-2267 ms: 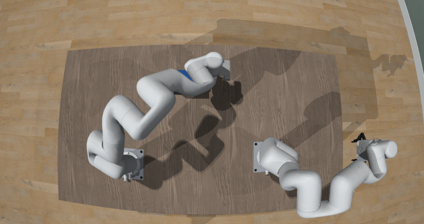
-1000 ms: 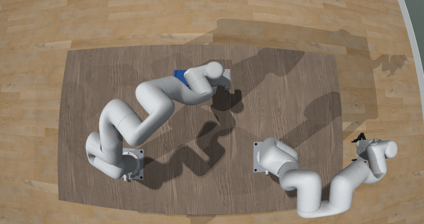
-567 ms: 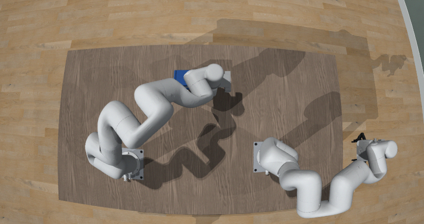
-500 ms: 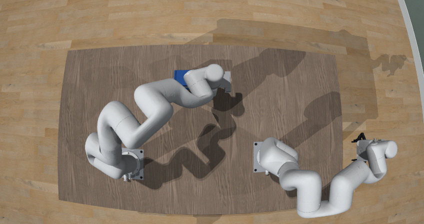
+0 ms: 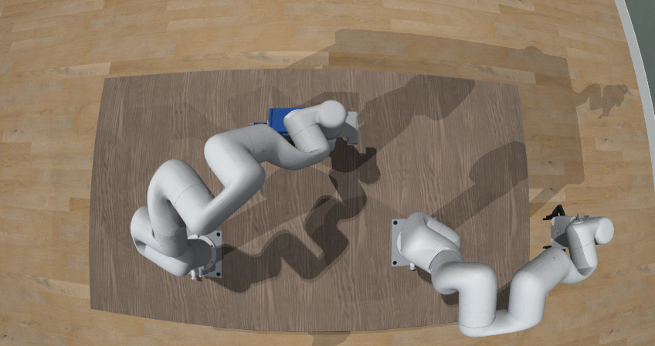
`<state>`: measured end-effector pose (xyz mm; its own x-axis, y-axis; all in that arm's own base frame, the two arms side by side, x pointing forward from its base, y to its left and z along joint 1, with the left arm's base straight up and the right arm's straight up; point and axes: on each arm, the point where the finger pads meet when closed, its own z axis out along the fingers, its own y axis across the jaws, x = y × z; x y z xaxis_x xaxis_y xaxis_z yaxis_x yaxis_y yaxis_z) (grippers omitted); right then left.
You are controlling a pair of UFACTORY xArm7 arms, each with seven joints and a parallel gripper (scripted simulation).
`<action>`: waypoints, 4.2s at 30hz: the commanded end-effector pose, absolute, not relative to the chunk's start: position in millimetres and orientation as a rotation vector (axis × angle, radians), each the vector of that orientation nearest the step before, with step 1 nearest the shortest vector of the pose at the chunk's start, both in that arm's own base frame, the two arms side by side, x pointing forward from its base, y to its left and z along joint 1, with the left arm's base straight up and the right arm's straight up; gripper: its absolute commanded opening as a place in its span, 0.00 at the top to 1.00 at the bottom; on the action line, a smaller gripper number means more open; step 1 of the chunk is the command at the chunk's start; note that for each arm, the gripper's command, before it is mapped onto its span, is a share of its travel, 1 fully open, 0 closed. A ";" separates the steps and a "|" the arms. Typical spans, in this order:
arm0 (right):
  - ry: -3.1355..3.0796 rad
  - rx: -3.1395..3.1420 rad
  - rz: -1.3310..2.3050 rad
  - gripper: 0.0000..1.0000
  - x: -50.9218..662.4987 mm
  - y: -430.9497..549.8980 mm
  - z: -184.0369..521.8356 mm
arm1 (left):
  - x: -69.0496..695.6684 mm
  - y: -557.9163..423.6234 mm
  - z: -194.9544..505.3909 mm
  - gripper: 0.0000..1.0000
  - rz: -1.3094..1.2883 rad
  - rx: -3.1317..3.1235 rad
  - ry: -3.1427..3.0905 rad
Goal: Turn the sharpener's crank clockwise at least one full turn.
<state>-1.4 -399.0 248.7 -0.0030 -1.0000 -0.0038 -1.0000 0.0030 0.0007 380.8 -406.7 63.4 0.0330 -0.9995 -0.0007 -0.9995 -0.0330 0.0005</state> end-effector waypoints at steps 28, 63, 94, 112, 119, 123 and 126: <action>2.225 -2.218 0.000 0.00 -1.2 -400.0 250.0 | 380.8 -408.3 96.3 1.00 -0.009 -2.258 2.185; 2.225 -2.218 0.000 0.00 -1.2 -400.0 250.0 | 380.8 -408.3 96.3 0.45 -0.009 -2.258 2.185; 2.225 -2.218 0.000 0.00 -1.2 -400.0 250.0 | 380.8 -408.3 101.9 0.45 -0.009 -2.258 2.185; 2.225 -2.218 0.000 0.00 -1.2 -400.0 250.0 | 380.7 -408.2 139.4 0.45 -0.009 -2.258 2.185; 2.225 -2.218 0.000 0.00 -1.2 -400.0 250.0 | 380.6 -408.2 154.4 0.45 -0.009 -2.258 2.185; 2.225 -2.218 0.000 0.00 -1.2 -400.0 250.0 | 380.6 -408.2 161.2 0.45 -0.010 -2.258 2.185; 2.225 -2.218 0.000 0.00 -1.2 -400.0 250.0 | 380.6 -408.2 164.4 0.45 -0.010 -2.258 2.185</action>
